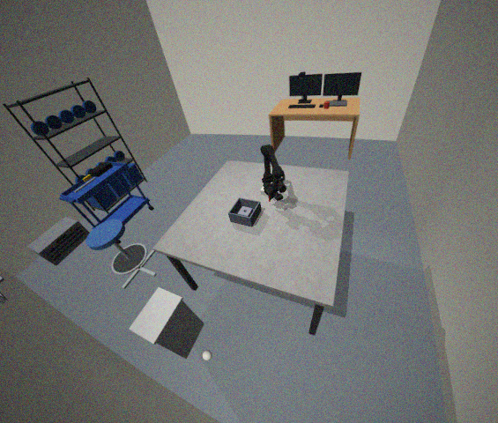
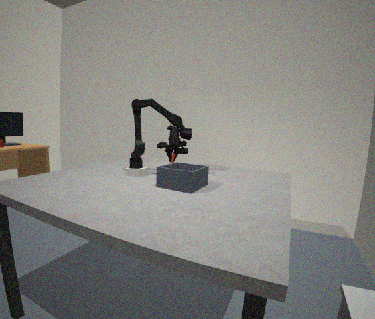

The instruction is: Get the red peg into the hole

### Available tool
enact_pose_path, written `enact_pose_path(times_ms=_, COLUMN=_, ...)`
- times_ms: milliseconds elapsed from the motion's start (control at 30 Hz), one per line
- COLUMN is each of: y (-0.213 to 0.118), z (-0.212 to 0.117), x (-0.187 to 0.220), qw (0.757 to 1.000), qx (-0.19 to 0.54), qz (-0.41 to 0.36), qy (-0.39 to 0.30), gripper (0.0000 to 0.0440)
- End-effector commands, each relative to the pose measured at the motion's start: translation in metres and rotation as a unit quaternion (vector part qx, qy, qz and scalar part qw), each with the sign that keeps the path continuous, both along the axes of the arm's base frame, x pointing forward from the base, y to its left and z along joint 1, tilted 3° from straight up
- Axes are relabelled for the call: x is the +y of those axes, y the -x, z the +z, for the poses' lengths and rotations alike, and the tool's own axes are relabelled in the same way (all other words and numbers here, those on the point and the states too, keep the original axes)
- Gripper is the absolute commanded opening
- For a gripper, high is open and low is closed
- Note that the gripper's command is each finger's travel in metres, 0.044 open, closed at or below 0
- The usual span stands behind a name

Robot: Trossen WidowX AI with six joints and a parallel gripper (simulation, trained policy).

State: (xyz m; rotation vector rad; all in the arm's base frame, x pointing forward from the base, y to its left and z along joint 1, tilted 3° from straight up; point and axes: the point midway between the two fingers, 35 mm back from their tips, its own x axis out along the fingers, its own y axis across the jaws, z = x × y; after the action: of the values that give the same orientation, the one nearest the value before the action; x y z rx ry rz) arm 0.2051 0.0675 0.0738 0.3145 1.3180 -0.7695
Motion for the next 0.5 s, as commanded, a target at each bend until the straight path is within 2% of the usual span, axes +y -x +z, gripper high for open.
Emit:
enact_pose_path(times_ms=0, y=-0.011, z=0.020, x=-0.007, qw=1.000, qx=-0.022, qz=-0.010, qy=0.007, gripper=0.0000)
enact_pose_path(times_ms=467, y=-0.047, z=0.052, x=-0.054, qw=0.993, qx=-0.073, qz=-0.092, qy=0.028, gripper=0.0000)
